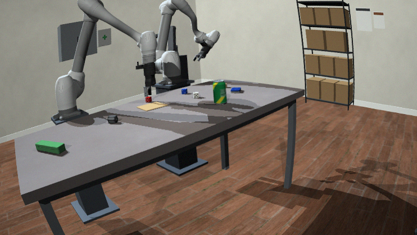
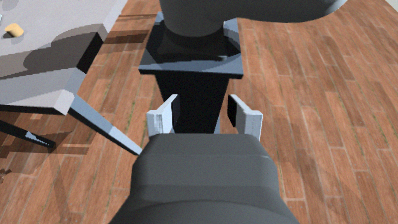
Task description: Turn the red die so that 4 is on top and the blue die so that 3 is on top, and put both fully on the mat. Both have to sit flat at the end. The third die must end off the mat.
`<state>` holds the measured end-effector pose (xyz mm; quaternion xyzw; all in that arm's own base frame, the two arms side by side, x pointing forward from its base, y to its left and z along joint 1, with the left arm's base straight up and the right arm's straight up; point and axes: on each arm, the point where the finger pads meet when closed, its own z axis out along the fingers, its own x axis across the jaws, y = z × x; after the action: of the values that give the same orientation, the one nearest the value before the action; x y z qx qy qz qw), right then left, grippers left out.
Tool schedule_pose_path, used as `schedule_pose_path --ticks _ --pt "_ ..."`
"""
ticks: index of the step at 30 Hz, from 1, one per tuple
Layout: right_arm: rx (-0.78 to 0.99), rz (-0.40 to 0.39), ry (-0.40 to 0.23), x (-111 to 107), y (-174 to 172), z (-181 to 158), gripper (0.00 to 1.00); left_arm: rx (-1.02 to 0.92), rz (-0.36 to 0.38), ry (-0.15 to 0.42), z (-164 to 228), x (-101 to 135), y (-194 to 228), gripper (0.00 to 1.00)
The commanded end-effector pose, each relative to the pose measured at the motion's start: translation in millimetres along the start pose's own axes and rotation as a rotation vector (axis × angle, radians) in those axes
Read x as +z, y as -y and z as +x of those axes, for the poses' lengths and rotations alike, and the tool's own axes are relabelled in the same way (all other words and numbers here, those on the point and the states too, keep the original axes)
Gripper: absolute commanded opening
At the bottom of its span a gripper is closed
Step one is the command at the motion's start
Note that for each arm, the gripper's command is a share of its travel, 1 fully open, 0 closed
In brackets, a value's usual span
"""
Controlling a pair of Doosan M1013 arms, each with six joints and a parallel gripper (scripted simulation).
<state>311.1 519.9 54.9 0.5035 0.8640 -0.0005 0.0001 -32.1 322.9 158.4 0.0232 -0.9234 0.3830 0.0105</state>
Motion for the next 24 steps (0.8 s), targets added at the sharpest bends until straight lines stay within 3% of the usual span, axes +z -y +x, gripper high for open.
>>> schedule_pose_path --ticks 1,11,24 --pt "0.000 -0.001 -0.001 -0.6 -0.3 0.2 0.87 0.000 -0.001 0.000 0.1 -0.5 0.1 1.00" --pt "0.000 -0.001 -0.001 2.7 -0.3 0.2 0.87 0.000 -0.001 0.000 0.1 -0.5 0.1 1.00" --pt "0.000 -0.001 -0.001 24.3 -0.3 0.2 0.87 0.000 -0.001 0.000 0.1 -0.5 0.1 1.00"
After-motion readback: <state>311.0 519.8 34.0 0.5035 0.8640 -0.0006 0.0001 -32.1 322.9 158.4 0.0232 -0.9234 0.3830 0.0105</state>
